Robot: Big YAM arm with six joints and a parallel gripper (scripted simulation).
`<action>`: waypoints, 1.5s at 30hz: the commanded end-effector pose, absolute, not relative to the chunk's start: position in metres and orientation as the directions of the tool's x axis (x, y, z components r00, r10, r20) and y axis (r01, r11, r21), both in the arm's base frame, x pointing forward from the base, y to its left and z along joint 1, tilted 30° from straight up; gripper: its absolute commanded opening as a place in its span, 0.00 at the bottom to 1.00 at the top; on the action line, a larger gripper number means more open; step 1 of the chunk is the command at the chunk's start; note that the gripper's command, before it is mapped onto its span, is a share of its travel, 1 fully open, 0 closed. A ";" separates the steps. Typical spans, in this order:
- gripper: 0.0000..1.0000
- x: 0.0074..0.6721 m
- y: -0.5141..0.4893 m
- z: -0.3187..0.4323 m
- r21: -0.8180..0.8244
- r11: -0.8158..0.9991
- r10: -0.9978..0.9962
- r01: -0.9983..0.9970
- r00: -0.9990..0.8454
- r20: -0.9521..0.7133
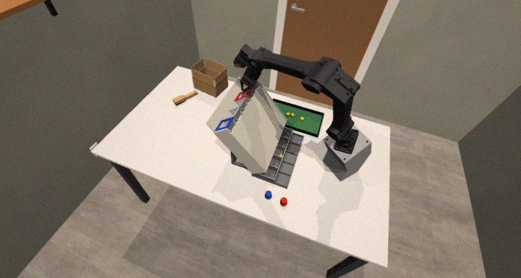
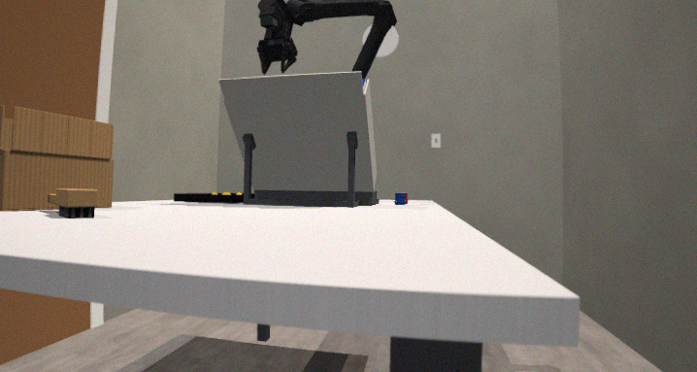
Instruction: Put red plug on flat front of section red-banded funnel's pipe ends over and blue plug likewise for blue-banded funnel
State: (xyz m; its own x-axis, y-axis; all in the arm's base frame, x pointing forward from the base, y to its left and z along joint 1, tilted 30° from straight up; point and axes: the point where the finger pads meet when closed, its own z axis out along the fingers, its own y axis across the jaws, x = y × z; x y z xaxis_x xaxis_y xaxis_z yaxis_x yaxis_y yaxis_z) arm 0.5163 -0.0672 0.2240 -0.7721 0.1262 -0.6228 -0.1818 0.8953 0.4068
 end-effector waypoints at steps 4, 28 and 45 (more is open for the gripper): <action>0.59 0.525 -0.078 0.253 0.378 0.905 0.120 -0.197 -0.733 -0.669; 0.59 0.530 -0.084 0.268 0.378 0.905 0.119 -0.197 -0.733 -0.669; 0.59 0.521 -0.087 0.269 0.378 0.904 0.119 -0.198 -0.735 -0.668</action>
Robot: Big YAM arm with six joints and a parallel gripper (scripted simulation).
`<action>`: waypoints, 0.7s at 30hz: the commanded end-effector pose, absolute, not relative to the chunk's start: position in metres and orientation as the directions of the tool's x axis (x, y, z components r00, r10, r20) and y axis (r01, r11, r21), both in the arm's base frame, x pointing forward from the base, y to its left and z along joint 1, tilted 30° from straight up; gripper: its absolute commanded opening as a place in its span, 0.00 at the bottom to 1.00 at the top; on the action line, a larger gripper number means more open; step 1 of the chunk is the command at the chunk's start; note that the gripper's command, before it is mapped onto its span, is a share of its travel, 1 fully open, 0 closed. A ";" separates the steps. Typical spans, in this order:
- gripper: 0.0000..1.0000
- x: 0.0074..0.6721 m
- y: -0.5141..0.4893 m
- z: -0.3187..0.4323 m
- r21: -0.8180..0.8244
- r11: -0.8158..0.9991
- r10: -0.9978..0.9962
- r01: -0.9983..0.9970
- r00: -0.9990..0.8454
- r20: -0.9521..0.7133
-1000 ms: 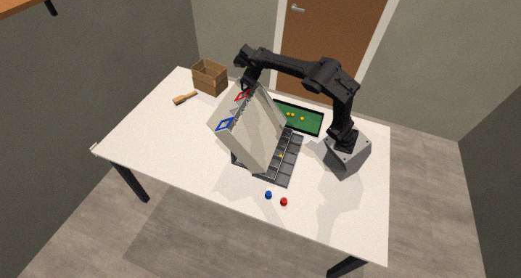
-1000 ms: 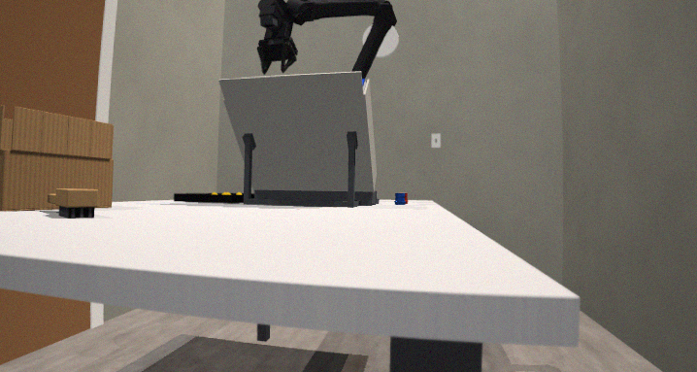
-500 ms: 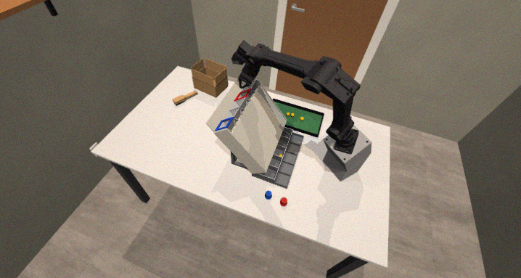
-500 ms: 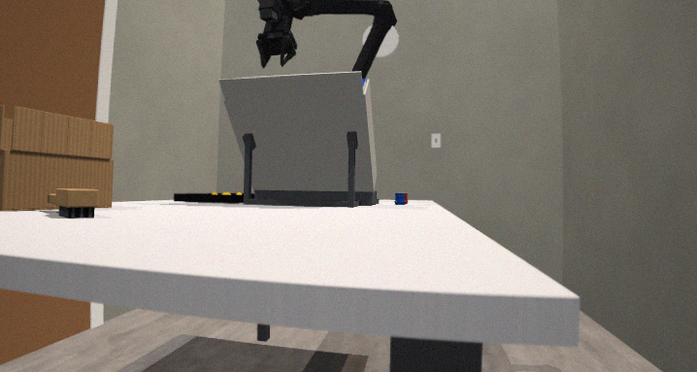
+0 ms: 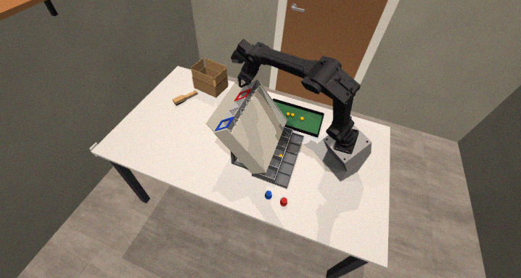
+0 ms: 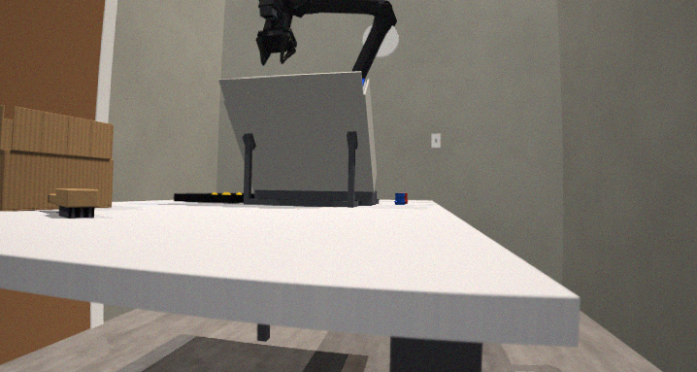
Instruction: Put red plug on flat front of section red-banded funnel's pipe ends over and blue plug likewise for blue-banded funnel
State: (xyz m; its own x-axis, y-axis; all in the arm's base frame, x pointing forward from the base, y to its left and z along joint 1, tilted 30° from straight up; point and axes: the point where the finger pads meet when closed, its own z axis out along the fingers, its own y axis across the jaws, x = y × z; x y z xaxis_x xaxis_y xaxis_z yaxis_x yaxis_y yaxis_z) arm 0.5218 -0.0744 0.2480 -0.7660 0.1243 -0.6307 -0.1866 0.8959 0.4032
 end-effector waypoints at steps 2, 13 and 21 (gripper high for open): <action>0.59 0.501 -0.087 0.260 0.381 0.904 0.119 -0.197 -0.738 -0.664; 0.59 0.392 -0.087 0.207 0.396 0.898 0.123 -0.190 -0.757 -0.642; 0.59 0.377 -0.088 0.201 0.390 0.900 0.121 -0.193 -0.750 -0.650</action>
